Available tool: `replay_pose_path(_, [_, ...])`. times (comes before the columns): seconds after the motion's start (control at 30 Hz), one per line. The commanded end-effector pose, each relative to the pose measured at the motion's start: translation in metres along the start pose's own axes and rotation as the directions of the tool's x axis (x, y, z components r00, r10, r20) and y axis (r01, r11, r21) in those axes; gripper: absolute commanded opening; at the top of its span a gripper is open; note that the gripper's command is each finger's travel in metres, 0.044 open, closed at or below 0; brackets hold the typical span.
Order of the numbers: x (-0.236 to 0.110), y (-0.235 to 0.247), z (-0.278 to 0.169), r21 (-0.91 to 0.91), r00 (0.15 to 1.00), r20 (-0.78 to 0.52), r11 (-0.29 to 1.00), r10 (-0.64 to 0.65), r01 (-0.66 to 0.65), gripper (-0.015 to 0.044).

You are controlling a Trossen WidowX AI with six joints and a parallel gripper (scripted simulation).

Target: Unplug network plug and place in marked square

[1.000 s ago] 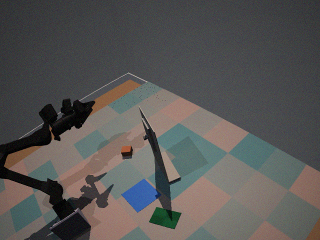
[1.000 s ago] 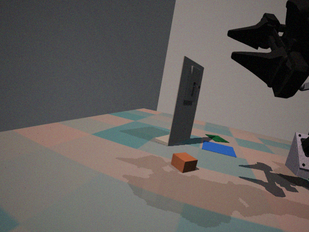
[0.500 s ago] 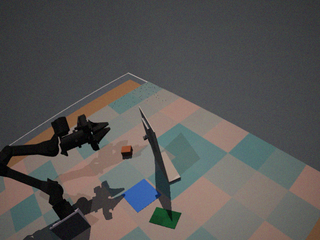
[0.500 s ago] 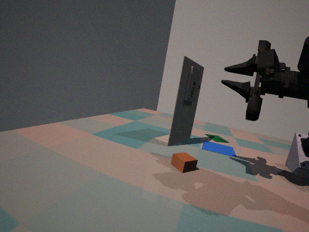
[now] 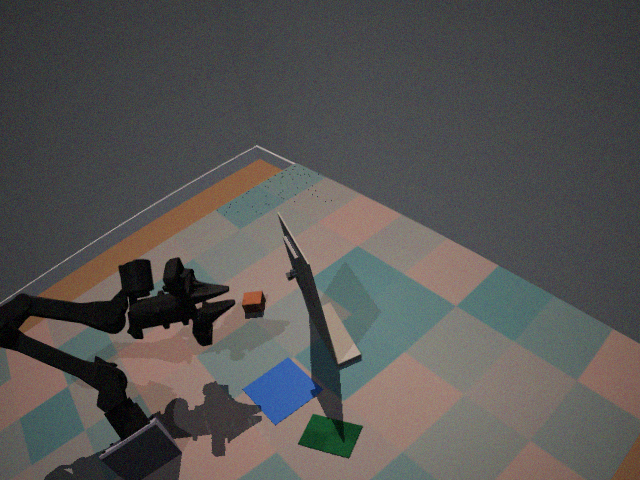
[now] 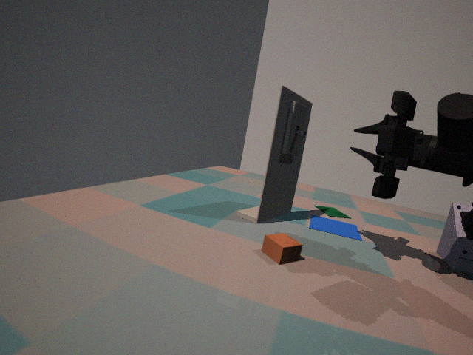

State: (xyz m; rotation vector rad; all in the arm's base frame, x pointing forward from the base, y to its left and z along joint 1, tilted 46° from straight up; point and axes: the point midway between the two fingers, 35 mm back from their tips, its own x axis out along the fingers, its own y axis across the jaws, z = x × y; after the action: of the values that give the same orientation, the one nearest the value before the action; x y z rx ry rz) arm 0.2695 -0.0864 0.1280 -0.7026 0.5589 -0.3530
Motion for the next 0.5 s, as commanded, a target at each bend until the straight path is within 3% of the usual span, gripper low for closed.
replay_pose_path(0.0, [0.002, 0.002, -0.004, -0.014, 1.000, -0.015, 1.000, 0.001, -0.002, 0.0156])
replay_pose_path(0.47, [0.034, 0.002, 0.006, -0.015, 1.000, -0.016, 1.000, 0.004, -0.004, 0.0156])
